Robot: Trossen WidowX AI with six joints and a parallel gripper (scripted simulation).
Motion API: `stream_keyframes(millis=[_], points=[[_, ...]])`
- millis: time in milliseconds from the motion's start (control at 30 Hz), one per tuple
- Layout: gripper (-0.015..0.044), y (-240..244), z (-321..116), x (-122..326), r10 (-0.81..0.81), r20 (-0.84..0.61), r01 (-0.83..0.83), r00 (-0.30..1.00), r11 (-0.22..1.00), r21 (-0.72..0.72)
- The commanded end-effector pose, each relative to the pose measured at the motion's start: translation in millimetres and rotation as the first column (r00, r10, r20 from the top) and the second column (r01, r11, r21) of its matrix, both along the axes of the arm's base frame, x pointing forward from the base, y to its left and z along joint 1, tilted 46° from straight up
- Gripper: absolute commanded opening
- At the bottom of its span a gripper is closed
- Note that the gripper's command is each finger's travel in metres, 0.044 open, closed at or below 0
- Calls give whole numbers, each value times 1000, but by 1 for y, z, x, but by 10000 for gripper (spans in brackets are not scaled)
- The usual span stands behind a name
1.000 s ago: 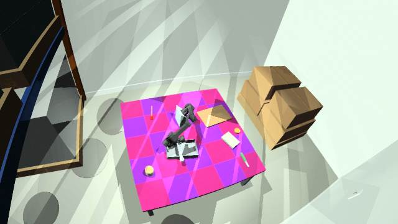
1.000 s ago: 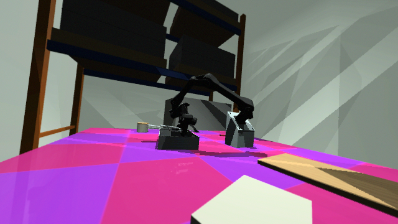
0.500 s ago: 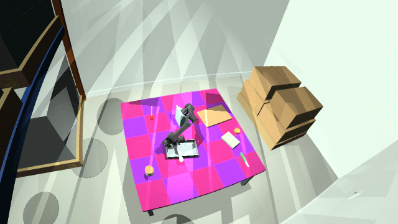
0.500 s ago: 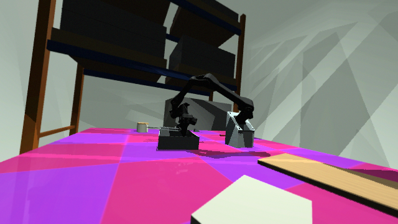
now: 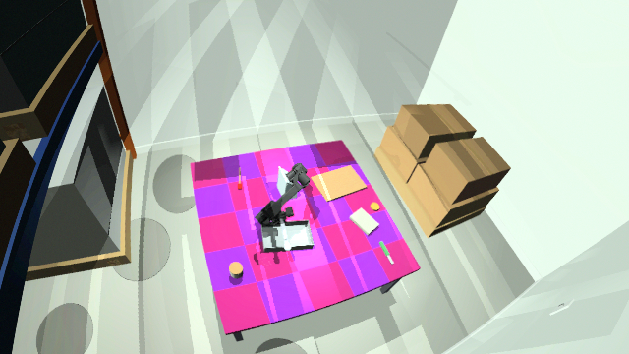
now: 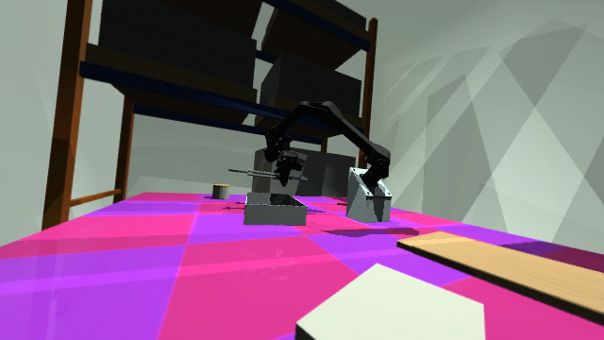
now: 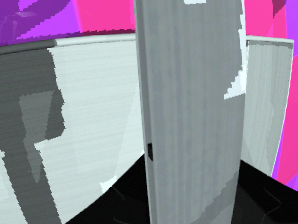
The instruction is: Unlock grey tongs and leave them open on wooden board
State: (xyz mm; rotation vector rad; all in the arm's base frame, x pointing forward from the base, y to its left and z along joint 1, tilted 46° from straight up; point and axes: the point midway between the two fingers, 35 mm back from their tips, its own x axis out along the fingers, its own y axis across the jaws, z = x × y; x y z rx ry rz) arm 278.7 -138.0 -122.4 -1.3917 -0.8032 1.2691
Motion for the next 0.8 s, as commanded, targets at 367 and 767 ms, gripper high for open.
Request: stream_keyframes(millis=[367,767], points=[[-150,1,2,-4,42,-27,-44,999,996,-77],[-150,3,-1,-8,70,-90,-92,993,959,-269]])
